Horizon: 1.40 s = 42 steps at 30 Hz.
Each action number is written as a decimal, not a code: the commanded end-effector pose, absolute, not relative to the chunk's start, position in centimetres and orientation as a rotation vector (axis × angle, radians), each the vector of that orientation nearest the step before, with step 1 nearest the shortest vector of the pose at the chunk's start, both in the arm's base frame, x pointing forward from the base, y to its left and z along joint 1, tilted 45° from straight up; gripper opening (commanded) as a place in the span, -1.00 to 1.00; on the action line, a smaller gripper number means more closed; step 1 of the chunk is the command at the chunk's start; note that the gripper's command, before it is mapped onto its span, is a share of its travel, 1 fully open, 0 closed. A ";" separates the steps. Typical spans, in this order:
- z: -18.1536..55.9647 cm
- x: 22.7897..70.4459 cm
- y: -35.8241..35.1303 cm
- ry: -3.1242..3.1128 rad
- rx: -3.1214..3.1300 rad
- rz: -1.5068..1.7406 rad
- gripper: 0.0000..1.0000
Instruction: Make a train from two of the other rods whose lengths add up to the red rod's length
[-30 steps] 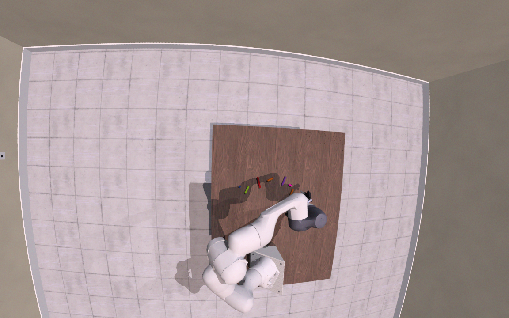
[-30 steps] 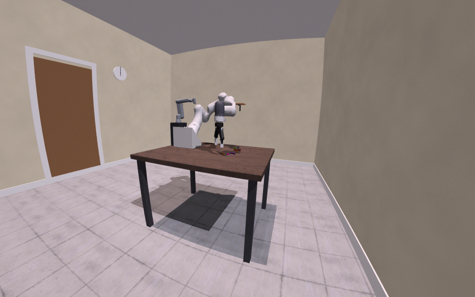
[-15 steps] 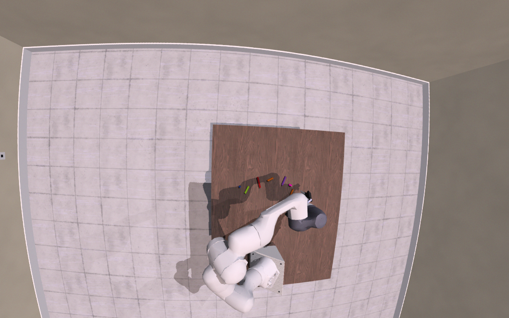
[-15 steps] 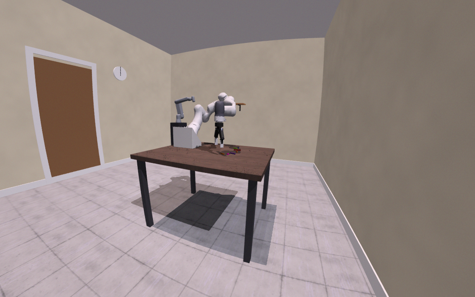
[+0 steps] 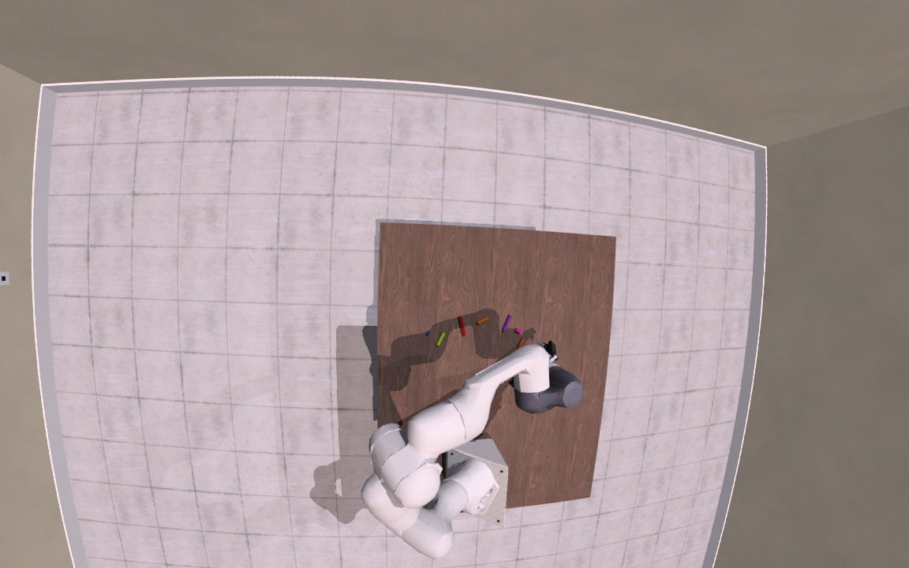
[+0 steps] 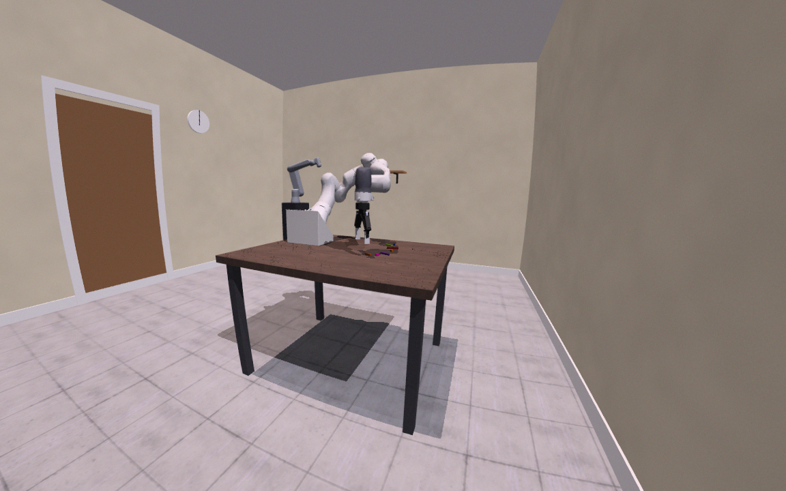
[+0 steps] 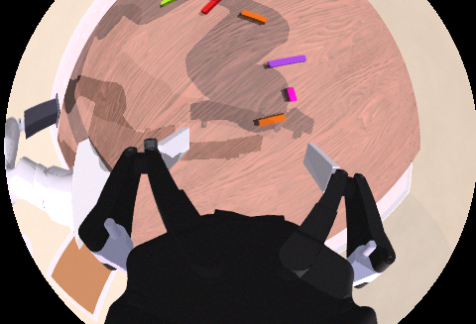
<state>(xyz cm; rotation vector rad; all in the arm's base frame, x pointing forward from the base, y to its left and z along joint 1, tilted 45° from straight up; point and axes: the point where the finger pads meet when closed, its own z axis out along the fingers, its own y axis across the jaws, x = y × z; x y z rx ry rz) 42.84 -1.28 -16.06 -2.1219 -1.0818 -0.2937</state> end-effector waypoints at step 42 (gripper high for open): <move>-13.4 45.3 2.1 -1.356 -1.969 -0.426 1.00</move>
